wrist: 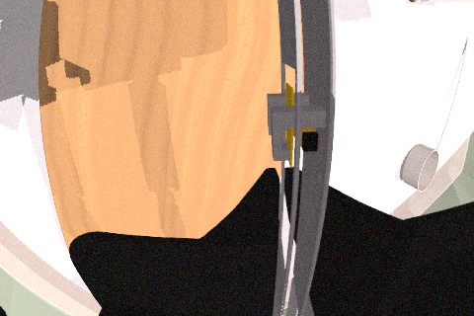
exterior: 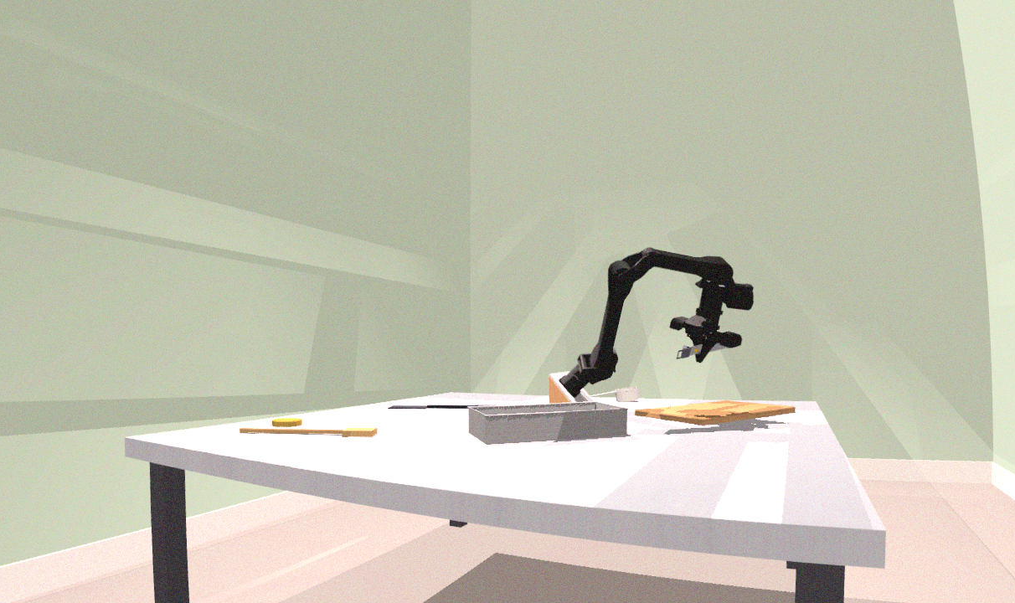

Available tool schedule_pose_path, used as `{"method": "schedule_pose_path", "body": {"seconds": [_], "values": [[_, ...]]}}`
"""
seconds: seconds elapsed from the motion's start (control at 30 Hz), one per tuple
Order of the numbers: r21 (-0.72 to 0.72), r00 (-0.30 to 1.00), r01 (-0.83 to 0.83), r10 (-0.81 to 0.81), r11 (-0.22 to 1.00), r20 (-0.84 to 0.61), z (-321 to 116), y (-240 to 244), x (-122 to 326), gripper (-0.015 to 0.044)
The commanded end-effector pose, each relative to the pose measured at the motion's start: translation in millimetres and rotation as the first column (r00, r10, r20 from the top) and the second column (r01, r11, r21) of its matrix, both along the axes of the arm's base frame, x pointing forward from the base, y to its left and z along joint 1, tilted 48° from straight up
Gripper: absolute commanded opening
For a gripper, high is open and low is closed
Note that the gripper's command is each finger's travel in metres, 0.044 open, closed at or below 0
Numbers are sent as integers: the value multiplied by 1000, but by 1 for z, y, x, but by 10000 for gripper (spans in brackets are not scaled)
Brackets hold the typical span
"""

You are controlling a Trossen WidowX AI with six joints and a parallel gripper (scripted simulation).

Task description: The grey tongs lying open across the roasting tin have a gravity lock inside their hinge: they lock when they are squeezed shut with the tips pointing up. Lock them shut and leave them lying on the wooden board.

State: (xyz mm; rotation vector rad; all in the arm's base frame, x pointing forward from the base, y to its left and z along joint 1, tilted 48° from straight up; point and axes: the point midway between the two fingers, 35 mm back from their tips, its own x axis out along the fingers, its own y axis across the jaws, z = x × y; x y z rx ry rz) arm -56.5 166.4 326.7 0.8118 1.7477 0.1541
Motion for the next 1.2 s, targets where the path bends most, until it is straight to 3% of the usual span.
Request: {"method": "schedule_pose_path", "body": {"seconds": [0.0,0.57,1.17], "values": [[32,999,32,-33,999,27,8,2,0,-150],[207,986,129,-147,970,73,40,7,-4,-150],[210,985,132,-152,969,78,35,13,-6,-150]]}}
